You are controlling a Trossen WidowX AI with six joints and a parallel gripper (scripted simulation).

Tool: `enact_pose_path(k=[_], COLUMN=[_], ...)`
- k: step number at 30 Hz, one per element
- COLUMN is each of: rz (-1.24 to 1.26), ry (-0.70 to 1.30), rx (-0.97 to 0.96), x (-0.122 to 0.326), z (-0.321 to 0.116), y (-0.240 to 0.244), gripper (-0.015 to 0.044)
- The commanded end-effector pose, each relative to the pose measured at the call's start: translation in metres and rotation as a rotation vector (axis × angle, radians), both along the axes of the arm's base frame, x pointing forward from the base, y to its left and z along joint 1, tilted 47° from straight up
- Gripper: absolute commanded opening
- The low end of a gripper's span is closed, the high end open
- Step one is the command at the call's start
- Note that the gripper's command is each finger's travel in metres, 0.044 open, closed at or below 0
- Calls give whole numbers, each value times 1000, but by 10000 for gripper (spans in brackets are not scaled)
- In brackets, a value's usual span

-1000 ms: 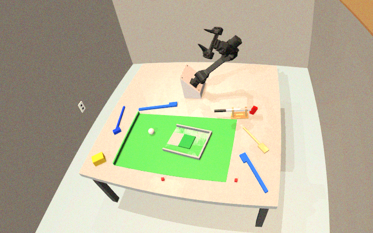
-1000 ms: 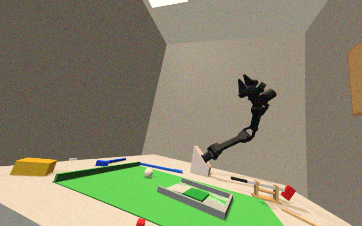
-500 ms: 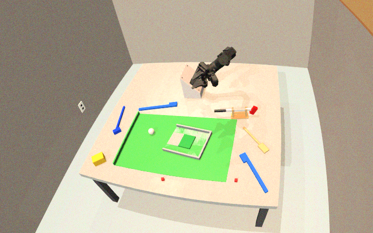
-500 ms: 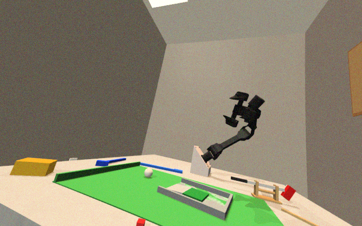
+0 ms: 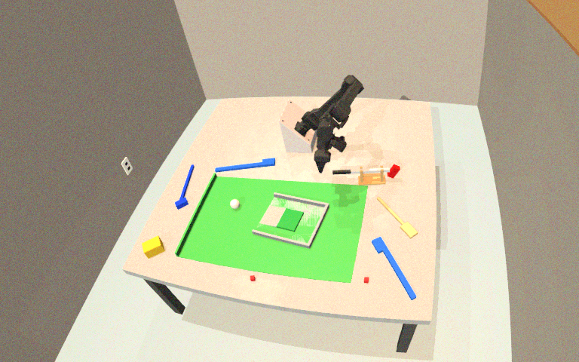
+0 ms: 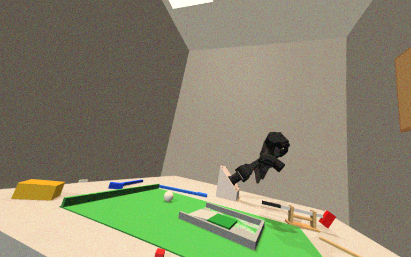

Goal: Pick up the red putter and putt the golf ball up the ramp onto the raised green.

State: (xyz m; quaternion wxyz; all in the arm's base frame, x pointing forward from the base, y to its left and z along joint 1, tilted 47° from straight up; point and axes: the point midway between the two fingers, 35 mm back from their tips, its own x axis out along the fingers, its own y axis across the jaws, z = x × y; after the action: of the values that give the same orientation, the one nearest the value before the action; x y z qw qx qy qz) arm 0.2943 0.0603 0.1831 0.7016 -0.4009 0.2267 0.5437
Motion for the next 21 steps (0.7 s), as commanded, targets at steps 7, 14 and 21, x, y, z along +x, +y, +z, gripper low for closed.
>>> enact_pose_path(k=[7, 14, 21], rz=[300, 300, 301], ry=[208, 208, 207], rx=[414, 414, 415], x=[-67, -67, -68], z=[-9, -12, -21], y=[69, 78, 91], gripper=[440, 440, 440])
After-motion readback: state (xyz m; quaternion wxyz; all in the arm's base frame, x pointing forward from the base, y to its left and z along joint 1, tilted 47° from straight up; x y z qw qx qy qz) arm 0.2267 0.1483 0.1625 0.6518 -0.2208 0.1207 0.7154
